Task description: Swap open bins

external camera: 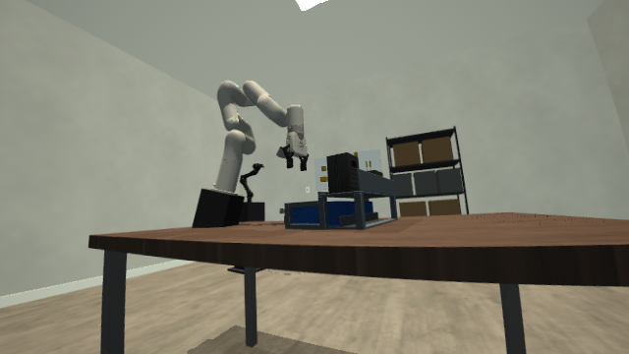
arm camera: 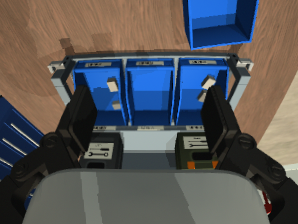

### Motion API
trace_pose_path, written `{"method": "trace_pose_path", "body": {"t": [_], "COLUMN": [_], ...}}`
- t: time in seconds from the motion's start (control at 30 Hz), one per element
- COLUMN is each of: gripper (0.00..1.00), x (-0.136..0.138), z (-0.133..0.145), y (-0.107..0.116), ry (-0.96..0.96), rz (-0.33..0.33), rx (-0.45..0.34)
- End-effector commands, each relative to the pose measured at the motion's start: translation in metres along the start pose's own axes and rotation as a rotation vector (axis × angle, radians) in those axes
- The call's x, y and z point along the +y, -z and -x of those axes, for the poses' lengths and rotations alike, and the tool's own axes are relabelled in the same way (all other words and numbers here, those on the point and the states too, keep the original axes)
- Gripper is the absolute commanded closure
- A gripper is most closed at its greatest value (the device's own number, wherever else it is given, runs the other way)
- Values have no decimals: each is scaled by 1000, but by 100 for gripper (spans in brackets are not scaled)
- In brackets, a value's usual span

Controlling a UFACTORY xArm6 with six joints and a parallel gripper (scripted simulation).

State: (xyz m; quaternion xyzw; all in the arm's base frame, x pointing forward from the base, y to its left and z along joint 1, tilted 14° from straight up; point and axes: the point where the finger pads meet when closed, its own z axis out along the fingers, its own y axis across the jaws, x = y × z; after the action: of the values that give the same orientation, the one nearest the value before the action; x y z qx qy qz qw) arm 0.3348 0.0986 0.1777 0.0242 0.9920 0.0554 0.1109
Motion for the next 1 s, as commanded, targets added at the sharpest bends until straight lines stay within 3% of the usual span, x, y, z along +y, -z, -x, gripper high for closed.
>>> {"method": "trace_pose_path", "body": {"t": [0.0,0.1,0.13,0.97], "gripper": [0,0,100,100], "x": [0,0,0,0], "z": [1,1,1,1], "y": [1,1,1,1], "ry": [0,0,0,0], "rz": [1,1,1,1], "rx": [-3,-3,-3,-3]}}
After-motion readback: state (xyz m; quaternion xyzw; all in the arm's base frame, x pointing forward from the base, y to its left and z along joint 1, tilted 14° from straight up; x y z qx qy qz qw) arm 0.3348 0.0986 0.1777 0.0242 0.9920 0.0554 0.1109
